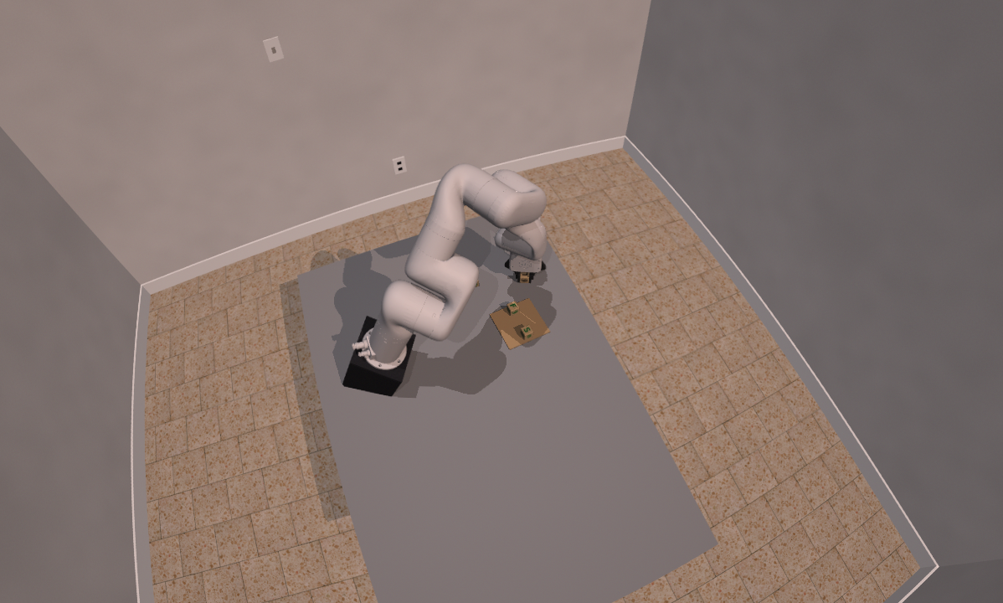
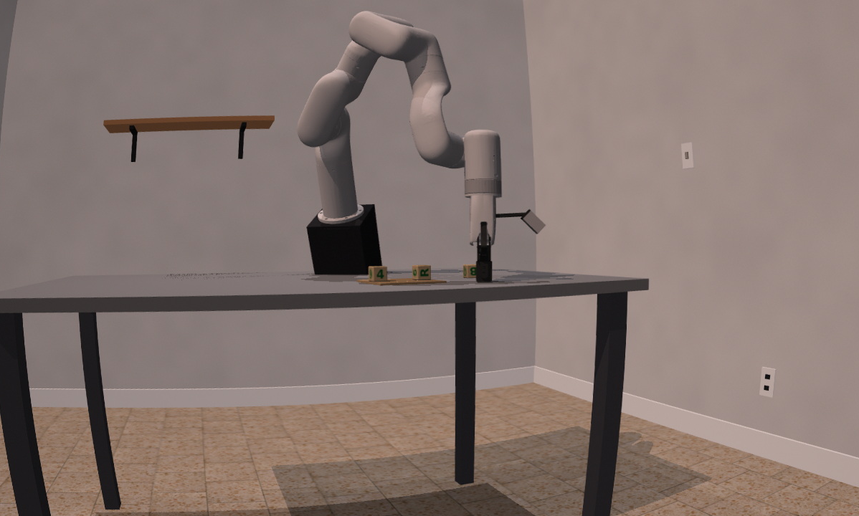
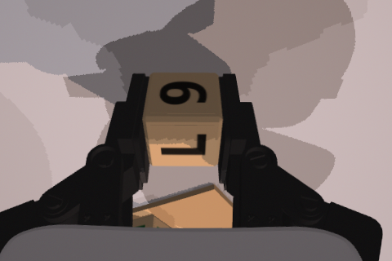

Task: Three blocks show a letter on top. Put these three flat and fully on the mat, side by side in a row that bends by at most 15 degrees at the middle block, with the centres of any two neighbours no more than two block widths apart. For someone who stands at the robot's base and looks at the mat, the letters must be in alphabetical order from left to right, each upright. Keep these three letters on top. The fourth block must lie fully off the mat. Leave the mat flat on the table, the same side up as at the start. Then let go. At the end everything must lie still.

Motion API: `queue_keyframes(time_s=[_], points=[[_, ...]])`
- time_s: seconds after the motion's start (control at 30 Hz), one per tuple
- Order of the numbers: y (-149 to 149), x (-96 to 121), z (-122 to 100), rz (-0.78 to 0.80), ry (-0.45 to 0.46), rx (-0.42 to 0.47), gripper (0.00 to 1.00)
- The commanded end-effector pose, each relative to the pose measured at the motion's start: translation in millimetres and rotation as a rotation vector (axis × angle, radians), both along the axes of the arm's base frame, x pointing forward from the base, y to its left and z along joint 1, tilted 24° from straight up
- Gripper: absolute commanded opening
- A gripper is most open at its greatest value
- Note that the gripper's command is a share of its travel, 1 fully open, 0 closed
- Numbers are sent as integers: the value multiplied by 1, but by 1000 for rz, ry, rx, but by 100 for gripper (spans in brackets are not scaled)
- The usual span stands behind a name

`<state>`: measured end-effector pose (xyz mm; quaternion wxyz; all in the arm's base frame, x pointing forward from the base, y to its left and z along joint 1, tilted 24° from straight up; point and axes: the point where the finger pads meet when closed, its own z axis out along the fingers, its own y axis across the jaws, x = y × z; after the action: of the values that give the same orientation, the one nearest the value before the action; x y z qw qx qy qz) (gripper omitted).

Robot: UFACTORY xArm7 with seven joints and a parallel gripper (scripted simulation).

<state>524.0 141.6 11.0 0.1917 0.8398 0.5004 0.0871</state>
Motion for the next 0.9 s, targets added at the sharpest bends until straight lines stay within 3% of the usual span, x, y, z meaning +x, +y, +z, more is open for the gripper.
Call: queue_keyframes(time_s=[0.0,0.13,0.2,0.5,0.87], points=[[4,-2,11,2,-4,3,27],[10,-11,34,2,-4,3,27],[10,-11,34,2,-4,3,27],[23,-31,86,2,-4,3,27],[25,-33,92,2,-4,3,27]])
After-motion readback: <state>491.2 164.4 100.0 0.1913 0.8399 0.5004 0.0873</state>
